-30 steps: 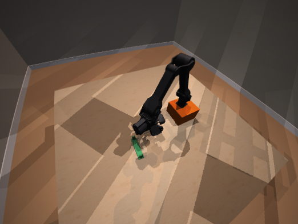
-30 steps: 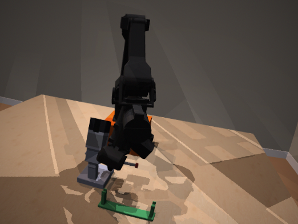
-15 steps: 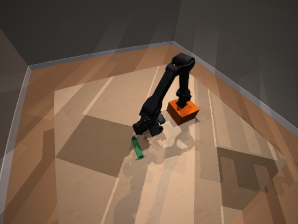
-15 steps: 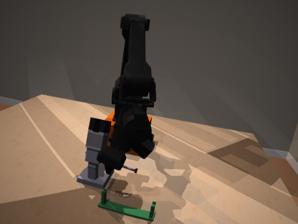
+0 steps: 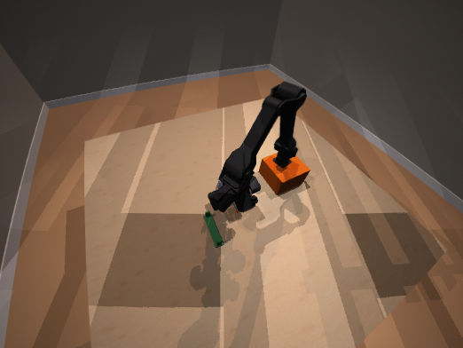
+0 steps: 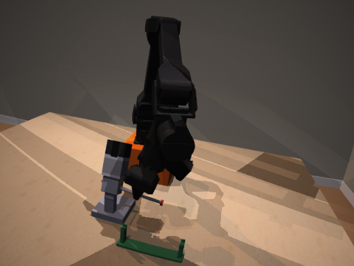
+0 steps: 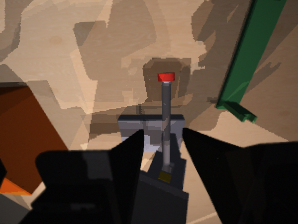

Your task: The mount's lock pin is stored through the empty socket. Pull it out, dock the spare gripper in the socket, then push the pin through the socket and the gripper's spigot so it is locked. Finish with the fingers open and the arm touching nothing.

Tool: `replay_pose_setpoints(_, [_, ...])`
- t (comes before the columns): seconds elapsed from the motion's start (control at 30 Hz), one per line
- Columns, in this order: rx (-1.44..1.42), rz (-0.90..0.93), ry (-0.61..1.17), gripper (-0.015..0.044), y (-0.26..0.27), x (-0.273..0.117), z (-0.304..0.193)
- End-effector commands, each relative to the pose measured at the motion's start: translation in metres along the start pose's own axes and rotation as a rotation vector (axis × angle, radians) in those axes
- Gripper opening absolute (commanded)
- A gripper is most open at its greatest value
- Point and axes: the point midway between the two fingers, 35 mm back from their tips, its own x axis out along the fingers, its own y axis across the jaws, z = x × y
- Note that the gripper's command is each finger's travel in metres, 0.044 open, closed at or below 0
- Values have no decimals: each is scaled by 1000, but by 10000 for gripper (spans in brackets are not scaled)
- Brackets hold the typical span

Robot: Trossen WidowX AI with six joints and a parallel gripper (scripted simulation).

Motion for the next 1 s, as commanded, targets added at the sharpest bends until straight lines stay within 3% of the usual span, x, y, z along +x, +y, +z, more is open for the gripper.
replay_pose_setpoints(0.0, [0,-1,-1,200,0,-9,4])
replay_pose_setpoints(0.97, [-2,6,17,200,4,-64,25])
